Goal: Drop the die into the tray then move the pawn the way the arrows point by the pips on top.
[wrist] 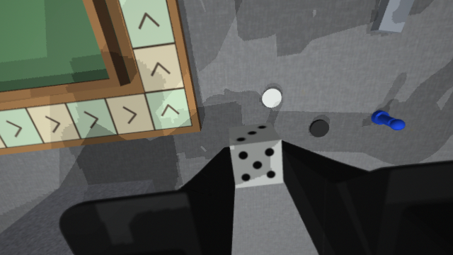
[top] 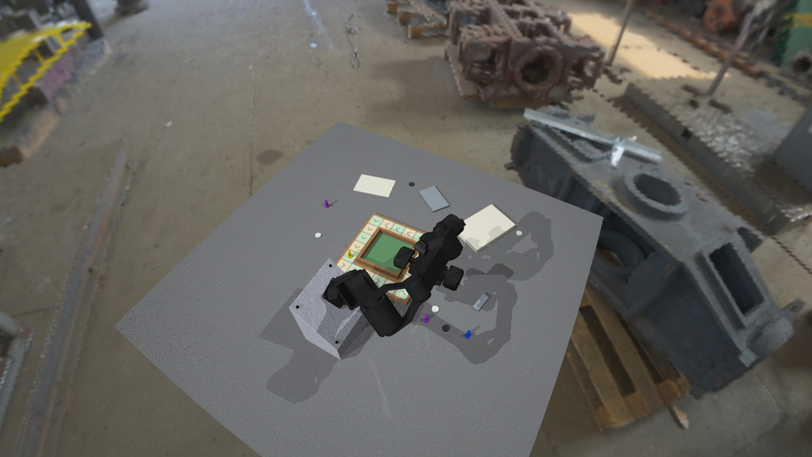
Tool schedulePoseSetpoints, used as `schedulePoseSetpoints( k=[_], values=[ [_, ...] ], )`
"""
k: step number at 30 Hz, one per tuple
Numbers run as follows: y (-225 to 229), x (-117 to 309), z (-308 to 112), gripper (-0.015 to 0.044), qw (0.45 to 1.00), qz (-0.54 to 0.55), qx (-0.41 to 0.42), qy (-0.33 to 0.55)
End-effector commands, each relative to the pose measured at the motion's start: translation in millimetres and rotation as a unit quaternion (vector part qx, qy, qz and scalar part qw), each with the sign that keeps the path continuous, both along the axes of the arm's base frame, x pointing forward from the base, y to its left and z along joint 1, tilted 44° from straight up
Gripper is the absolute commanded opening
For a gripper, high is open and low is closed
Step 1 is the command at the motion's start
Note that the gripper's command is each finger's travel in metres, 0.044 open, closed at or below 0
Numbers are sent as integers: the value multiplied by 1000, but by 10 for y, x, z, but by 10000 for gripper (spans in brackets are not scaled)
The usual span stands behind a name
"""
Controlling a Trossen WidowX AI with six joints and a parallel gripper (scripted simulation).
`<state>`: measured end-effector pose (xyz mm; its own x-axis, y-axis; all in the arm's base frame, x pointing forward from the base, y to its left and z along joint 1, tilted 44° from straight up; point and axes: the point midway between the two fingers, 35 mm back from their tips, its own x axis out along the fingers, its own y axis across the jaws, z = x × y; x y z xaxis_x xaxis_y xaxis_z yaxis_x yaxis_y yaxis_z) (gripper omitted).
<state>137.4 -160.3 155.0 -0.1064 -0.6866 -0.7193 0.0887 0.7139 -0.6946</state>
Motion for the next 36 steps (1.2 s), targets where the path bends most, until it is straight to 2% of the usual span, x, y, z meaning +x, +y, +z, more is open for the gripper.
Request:
schedulePoseSetpoints(
  k=[1,18,36],
  values=[
    [18,17,39,0,1000,3,-3,4],
    [199,617,-386,0,969,182,34,166],
    [560,1088,-991,0,870,358,60,332]
  ],
)
